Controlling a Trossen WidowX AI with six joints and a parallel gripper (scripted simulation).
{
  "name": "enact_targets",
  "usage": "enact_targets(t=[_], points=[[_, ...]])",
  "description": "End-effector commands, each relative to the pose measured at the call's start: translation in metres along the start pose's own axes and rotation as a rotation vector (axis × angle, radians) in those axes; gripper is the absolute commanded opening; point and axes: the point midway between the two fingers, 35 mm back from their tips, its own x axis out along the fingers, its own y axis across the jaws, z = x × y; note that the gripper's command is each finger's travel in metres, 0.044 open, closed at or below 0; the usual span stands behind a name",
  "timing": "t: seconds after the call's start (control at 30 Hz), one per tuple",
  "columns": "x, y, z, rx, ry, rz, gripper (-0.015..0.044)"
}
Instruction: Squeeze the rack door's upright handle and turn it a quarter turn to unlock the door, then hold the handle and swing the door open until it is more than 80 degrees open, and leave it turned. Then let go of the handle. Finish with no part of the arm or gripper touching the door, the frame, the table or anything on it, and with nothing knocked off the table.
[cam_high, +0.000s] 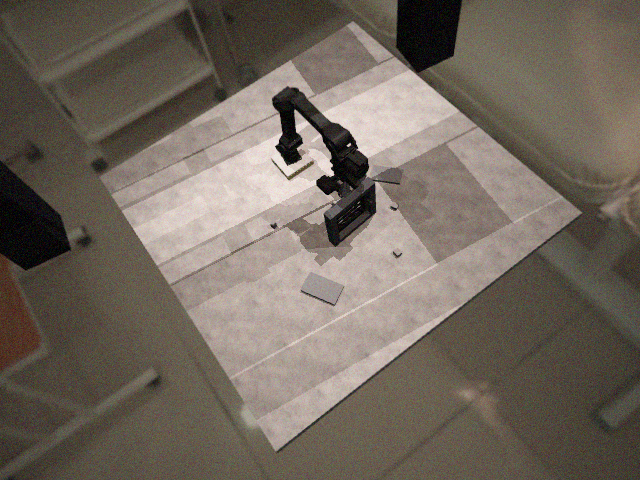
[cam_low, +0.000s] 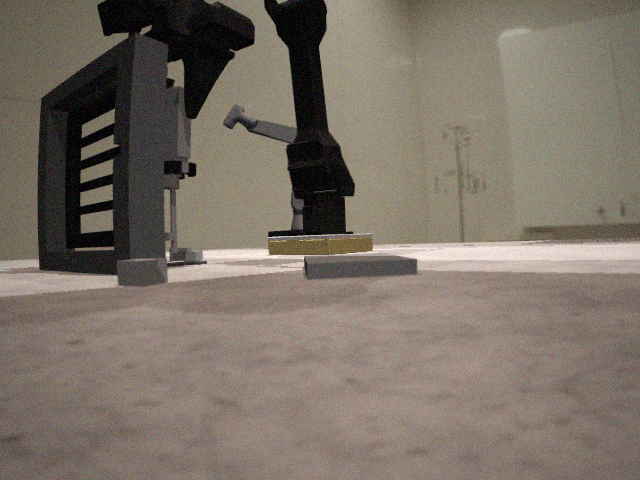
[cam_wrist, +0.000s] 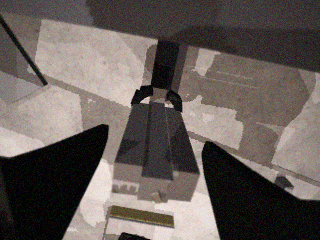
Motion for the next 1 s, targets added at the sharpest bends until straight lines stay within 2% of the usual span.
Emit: enact_targets(t=[0.0, 0.1, 0.33, 0.77, 0.97], points=[[0.0068, 0.0006, -0.0012, -0.007, 0.004, 0.007, 0.0297], [0.0092, 0.0006, -0.0015, -0.007, 0.006, 0.007, 0.0297], [0.0092, 0.0006, -0.0015, -0.007, 0.006, 0.007, 0.0113], [0.0092, 0.0006, -0.0015, -0.007, 0.006, 0.007, 0.0026], [0.0092, 0.0006, -0.0015, -0.080, 0.005, 0.008, 0.0024]])
